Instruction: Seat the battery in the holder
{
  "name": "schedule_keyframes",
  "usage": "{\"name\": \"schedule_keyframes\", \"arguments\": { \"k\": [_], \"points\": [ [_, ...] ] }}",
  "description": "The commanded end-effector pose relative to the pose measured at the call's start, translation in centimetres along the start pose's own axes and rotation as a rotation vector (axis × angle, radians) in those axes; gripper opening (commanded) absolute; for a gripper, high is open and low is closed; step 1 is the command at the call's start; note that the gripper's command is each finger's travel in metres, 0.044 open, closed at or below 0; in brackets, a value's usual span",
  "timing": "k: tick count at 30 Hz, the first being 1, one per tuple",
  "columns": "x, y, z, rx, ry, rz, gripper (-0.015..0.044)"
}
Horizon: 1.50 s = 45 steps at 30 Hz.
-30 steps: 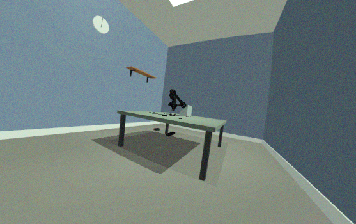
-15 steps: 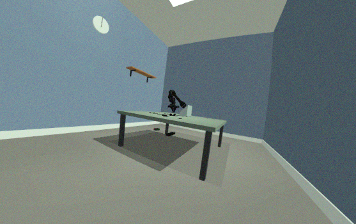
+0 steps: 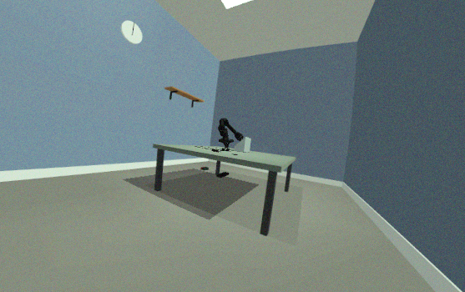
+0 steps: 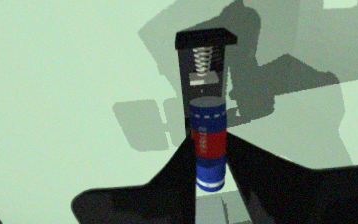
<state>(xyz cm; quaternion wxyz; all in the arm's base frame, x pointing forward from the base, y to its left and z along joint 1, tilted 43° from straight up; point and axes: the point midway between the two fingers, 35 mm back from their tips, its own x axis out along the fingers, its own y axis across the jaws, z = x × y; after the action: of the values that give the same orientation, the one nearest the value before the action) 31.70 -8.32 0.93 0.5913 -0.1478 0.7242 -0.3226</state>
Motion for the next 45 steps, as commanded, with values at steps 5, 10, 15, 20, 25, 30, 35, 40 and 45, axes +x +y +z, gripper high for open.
{"name": "schedule_keyframes", "arguments": {
  "k": [5,10,15,20,25,30,35,40,45],
  "points": [
    [0.2,0.0,0.3,0.008,0.048,0.005,0.0072],
    [0.4,0.0,0.5,0.009,0.077,0.005,0.0072],
    [0.6,0.0,0.6,0.010,0.106,0.005,0.0072],
    [0.7,0.0,0.8,0.011,0.136,0.005,0.0072],
    [0.9,0.0,0.9,0.013,0.166,0.004,0.0072],
    [1.0,-0.1,1.0,0.014,0.195,0.004,0.0072],
    [1.2,-0.1,1.2,0.016,0.225,0.003,0.0072],
    [1.3,-0.1,1.2,0.016,0.234,0.003,0.0072],
    [1.2,-0.1,1.5,0.017,0.234,0.003,0.0072]
  ]
}}
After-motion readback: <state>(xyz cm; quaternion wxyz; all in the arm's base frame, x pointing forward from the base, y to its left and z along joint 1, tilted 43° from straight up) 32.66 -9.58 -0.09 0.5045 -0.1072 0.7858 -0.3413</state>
